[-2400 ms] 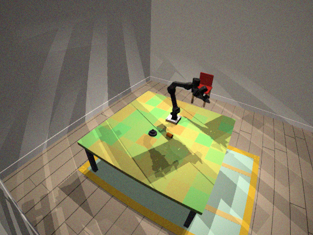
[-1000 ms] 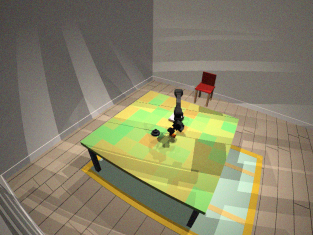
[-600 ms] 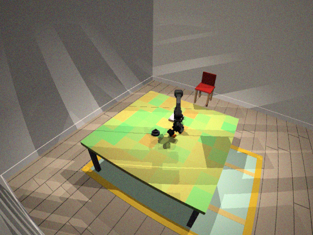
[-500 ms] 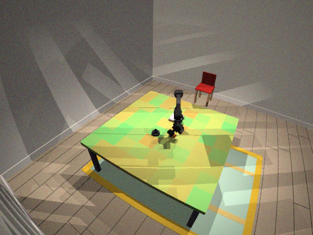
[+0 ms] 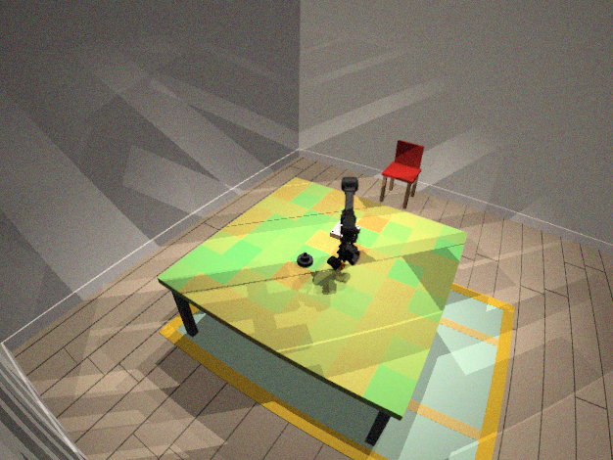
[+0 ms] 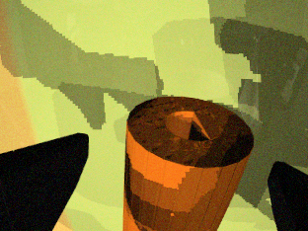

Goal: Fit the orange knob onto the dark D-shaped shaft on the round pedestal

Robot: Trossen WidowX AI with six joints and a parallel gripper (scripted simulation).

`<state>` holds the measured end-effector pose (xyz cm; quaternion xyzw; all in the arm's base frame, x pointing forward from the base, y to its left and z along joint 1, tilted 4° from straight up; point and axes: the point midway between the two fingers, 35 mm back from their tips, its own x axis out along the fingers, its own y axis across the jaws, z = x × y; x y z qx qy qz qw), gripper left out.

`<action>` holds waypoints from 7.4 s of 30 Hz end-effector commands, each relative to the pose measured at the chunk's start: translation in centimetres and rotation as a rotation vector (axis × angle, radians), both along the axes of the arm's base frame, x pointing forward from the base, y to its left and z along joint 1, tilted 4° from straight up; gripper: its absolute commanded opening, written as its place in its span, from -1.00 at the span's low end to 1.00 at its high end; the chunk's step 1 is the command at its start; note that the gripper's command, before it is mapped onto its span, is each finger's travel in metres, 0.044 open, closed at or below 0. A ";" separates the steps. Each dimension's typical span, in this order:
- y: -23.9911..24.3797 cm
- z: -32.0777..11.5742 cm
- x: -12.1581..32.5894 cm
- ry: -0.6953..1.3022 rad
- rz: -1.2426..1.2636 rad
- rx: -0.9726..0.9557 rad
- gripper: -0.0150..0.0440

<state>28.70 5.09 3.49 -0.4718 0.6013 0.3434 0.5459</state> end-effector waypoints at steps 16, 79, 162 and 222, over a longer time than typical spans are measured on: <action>0.0 -0.1 0.0 0.002 0.005 0.003 0.21; -5.6 1.5 -2.0 -0.298 0.097 0.898 0.11; -6.5 10.2 -3.8 -0.021 0.049 0.285 1.00; -6.9 6.1 -3.0 -0.191 -1.256 0.223 1.00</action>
